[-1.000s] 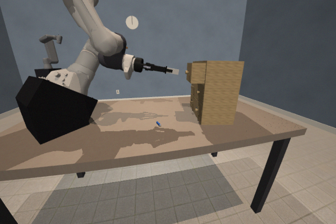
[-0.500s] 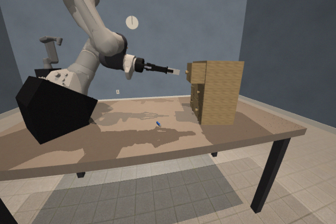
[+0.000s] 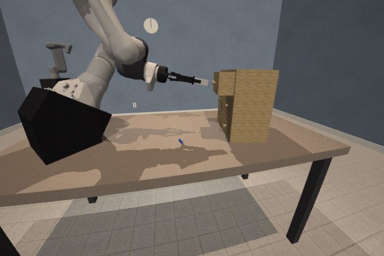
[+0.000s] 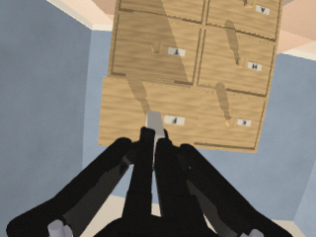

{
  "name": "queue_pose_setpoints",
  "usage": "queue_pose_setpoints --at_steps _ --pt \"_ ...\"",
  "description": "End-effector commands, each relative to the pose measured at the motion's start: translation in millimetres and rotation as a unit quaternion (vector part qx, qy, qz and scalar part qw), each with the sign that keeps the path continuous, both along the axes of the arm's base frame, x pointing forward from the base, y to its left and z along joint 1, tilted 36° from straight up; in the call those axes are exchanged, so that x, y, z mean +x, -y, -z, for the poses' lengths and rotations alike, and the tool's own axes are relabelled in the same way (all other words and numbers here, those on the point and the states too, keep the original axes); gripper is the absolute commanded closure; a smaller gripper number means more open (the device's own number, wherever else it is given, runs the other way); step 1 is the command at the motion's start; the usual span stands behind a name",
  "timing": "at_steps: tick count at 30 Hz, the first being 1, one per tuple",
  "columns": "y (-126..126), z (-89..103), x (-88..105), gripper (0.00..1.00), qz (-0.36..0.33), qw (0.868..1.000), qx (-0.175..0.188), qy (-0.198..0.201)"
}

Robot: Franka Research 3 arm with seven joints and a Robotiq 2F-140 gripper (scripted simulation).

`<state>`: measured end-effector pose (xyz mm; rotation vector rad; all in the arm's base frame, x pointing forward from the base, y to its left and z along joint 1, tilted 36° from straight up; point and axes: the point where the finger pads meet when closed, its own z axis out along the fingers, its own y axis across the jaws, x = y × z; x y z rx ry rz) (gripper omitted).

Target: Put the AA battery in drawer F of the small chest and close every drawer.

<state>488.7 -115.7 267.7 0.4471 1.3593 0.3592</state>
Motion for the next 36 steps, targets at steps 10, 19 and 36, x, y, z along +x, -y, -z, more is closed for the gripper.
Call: queue_pose_setpoints --at_steps 10,19,36 --pt "4.9 -6.1 16.3 1.0 0.003 1.0 -0.002 0.001" --pt "8.1 -11.0 31.9 1.0 0.003 1.0 -0.002 0.001" --pt "13.2 -19.0 57.1 1.0 0.003 1.0 -0.002 0.001"
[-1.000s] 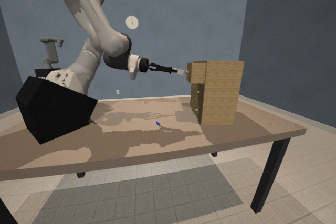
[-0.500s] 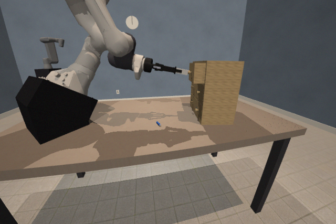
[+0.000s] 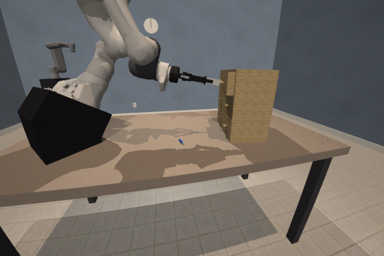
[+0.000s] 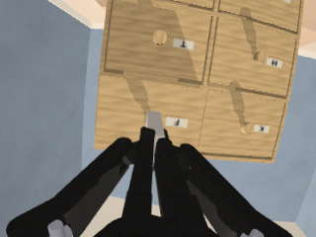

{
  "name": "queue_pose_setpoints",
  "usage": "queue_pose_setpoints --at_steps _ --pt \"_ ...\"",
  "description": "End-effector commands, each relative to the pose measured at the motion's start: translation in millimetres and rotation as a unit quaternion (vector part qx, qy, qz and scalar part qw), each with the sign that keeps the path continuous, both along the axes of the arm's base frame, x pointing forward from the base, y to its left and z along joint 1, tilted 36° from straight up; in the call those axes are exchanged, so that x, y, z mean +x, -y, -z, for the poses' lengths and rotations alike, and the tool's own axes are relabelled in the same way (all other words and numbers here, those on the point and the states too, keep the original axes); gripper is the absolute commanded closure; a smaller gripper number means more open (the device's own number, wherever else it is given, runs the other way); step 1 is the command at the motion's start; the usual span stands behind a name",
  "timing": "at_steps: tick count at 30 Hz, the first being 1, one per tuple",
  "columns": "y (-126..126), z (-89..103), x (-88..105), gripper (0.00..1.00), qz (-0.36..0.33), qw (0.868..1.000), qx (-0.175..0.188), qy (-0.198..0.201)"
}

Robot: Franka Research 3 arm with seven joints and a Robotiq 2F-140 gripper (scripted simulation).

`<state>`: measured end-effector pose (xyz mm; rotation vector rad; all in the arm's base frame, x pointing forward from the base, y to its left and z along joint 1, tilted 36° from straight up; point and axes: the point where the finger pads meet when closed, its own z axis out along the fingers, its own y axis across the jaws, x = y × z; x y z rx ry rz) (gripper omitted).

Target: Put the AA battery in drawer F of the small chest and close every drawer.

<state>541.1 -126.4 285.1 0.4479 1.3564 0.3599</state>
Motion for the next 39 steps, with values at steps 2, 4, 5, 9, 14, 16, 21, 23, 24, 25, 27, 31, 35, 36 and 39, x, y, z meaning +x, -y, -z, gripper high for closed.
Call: queue_pose_setpoints --at_steps 2,4,5,9,14,16,21,23,24,25,27,31,35,36,39 --pt "3.1 -2.6 7.6 1.0 0.003 1.0 -0.002 -0.001" --pt "3.7 -3.4 10.4 1.0 0.003 1.0 -0.002 -0.001" --pt "3.7 -3.4 10.4 1.0 0.003 1.0 -0.002 -0.001" --pt "4.4 -4.6 14.1 1.0 0.003 1.0 -0.002 -0.001" --pt "5.4 -6.2 19.2 1.0 0.003 1.0 -0.002 -0.001" --pt "5.8 -6.8 20.9 1.0 0.003 1.0 -0.002 -0.001" --pt "6.4 -7.8 24.0 1.0 0.003 1.0 -0.002 -0.001" --pt "6.4 -7.8 24.0 1.0 0.003 1.0 -0.002 -0.001" --pt "6.5 -7.9 24.5 1.0 0.003 1.0 -0.002 -0.001" --pt "6.6 -8.0 24.9 1.0 0.003 1.0 -0.002 -0.001" --pt "6.7 -8.2 25.6 1.0 0.003 1.0 -0.002 -0.001" --pt "6.9 -8.5 26.4 1.0 0.003 1.0 -0.002 -0.001" --pt "6.9 -8.6 26.7 1.0 0.003 1.0 -0.002 -0.001" --pt "6.9 -8.6 26.7 1.0 0.003 1.0 -0.002 -0.001" --pt "6.9 -8.6 26.7 1.0 0.003 1.0 -0.002 -0.001"
